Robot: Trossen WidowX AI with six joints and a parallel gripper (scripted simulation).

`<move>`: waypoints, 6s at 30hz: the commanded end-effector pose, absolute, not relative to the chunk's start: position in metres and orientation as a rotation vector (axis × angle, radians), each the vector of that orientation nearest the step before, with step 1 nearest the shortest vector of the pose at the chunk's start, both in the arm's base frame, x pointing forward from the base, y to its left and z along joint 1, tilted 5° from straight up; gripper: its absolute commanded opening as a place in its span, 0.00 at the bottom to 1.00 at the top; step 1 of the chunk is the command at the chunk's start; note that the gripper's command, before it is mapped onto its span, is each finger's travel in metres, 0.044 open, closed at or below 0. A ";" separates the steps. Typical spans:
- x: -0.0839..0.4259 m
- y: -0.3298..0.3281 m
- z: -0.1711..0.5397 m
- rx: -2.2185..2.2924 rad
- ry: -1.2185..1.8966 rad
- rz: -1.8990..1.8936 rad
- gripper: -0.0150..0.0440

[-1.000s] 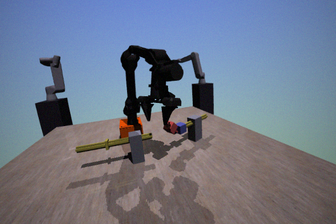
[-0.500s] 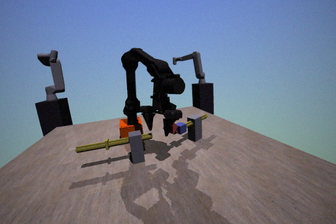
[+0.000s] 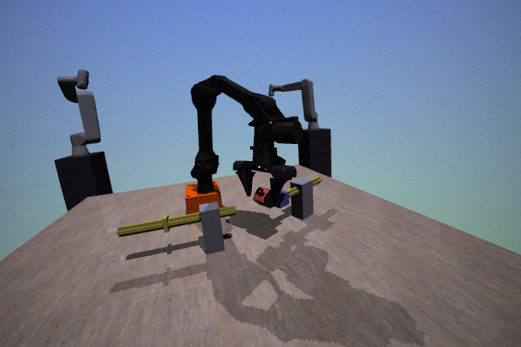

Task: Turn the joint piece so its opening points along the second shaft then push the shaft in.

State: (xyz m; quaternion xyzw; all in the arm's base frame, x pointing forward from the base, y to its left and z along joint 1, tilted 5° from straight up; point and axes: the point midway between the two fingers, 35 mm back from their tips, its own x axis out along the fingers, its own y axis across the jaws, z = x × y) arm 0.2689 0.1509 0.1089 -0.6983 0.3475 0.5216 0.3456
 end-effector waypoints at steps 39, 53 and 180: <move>0.271 0.151 0.079 -1.811 0.914 1.350 0.56; 0.271 0.151 0.079 -1.811 0.914 1.350 0.56; 0.268 0.138 0.061 -1.234 0.805 1.462 0.25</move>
